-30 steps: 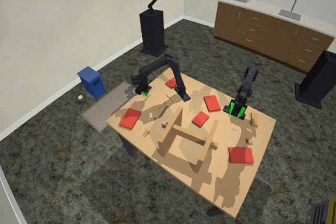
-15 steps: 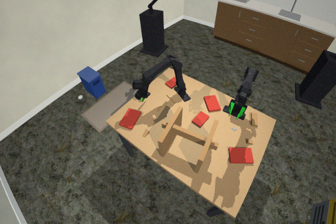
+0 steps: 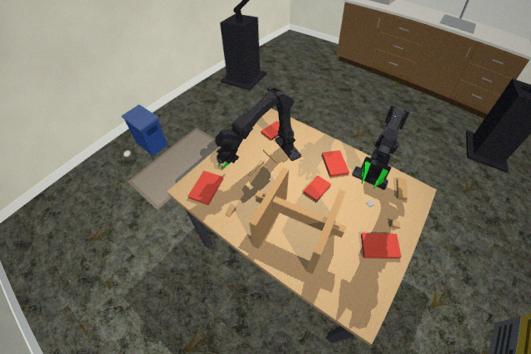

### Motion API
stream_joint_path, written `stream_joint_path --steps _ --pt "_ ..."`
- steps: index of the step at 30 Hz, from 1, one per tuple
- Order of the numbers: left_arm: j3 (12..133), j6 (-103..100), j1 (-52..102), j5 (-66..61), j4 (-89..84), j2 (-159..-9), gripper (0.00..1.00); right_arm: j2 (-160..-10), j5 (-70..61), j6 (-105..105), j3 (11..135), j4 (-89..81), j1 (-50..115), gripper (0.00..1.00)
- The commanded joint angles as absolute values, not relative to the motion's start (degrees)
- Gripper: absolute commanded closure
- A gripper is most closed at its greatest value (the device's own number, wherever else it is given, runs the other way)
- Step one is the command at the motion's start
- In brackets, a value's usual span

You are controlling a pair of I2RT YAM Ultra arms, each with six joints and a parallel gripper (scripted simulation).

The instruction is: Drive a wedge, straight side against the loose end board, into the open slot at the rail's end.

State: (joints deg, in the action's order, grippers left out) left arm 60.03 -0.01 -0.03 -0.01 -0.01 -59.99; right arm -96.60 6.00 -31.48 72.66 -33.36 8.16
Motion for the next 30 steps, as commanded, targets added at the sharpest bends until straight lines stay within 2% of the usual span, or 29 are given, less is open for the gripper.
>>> stream_joint_path --steps 1,30 --pt "60.38 0.3 0.57 0.24 0.17 -59.96 0.56 -93.91 7.4 -27.53 72.1 -26.5 10.9 0.97" --pt "60.38 0.3 0.57 0.24 0.17 -59.96 0.56 -87.47 12.37 -12.82 67.37 -1.37 30.91 0.97"
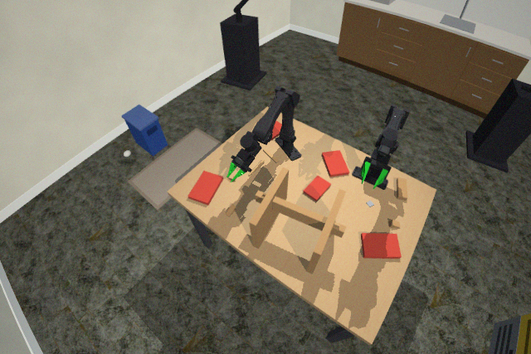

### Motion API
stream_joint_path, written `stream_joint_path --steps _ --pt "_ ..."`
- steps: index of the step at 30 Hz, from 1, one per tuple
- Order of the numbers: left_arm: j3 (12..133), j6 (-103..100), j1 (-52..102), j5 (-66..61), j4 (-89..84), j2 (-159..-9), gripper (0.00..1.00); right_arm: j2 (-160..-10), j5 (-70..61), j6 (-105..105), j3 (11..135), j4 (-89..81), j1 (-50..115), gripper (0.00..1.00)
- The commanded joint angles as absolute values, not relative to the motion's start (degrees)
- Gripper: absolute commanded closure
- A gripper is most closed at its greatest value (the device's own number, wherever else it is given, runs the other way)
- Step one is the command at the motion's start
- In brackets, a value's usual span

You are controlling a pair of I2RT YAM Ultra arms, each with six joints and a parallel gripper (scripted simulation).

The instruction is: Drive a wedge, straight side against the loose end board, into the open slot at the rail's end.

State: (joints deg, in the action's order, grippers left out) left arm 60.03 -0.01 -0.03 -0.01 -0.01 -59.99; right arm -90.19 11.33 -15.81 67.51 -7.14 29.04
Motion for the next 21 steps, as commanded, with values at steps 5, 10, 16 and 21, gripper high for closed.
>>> stream_joint_path --steps 5,10,16,21 --pt "60.38 0.3 0.57 0.24 0.17 -59.96 0.56 -86.44 13.53 -9.92 66.35 3.53 34.76 0.97" --pt "60.38 0.3 0.57 0.24 0.17 -59.96 0.56 -85.84 14.23 -8.51 65.78 6.57 37.04 0.97" --pt "60.38 0.3 0.57 0.24 0.17 -59.96 0.56 -84.16 15.06 -4.91 64.77 12.1 41.56 0.97" --pt "60.38 0.3 0.57 0.24 0.17 -59.96 0.56 -83.57 16.45 -2.53 63.64 16.08 44.84 0.97"
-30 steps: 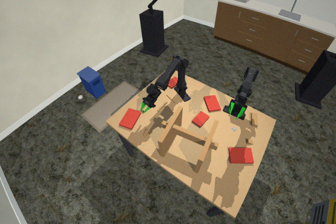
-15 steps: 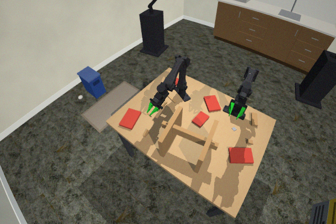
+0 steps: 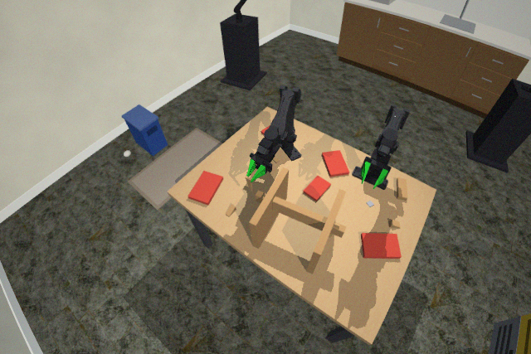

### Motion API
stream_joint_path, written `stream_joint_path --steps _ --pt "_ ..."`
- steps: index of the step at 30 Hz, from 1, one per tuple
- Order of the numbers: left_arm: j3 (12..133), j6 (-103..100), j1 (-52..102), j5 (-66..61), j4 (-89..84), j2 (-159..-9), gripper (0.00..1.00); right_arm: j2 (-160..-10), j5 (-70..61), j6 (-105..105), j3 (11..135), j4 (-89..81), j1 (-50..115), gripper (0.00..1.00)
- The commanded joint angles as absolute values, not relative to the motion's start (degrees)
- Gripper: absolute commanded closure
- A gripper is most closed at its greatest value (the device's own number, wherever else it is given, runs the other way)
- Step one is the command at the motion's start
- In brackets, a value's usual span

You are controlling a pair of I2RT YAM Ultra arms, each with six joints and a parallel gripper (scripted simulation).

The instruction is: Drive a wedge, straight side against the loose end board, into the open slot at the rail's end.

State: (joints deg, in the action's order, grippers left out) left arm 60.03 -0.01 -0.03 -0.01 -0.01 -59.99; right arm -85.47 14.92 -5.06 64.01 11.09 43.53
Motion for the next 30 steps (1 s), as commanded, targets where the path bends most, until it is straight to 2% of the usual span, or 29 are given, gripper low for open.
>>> stream_joint_path --steps 1,30 --pt "60.38 0.3 0.57 0.24 0.17 -59.96 0.56 -83.53 16.58 -2.48 63.9 16.51 45.3 0.97" --pt "60.38 0.3 0.57 0.24 0.17 -59.96 0.56 -81.21 17.47 0.43 63.55 22.92 51.45 0.97"
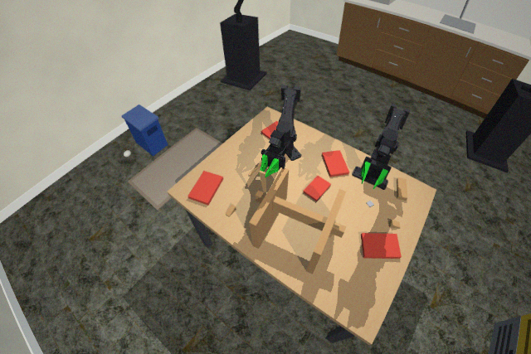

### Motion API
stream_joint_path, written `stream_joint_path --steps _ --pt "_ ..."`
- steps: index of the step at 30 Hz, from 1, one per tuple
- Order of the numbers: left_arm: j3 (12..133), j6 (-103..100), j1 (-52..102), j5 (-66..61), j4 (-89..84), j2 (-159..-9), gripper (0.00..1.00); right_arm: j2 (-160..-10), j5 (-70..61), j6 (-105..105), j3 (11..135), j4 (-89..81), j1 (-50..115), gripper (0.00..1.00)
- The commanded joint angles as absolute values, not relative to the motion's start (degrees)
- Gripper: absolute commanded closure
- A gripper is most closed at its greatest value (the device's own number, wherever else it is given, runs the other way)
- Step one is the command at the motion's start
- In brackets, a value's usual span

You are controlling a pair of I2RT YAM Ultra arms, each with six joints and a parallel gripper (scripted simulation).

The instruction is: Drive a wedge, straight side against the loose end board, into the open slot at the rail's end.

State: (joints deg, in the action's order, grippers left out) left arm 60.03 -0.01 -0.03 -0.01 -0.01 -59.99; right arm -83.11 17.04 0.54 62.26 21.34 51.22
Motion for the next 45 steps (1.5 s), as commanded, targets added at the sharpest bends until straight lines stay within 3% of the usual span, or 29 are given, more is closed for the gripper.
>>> stream_joint_path --steps 1,45 --pt "60.38 0.3 0.57 0.24 0.17 -59.96 0.56 -81.05 17.33 0.08 64.04 22.92 51.9 0.97" --pt "60.38 0.3 0.57 0.24 0.17 -59.96 0.56 -84.41 16.7 1.0 58.49 27.54 50.93 0.97"
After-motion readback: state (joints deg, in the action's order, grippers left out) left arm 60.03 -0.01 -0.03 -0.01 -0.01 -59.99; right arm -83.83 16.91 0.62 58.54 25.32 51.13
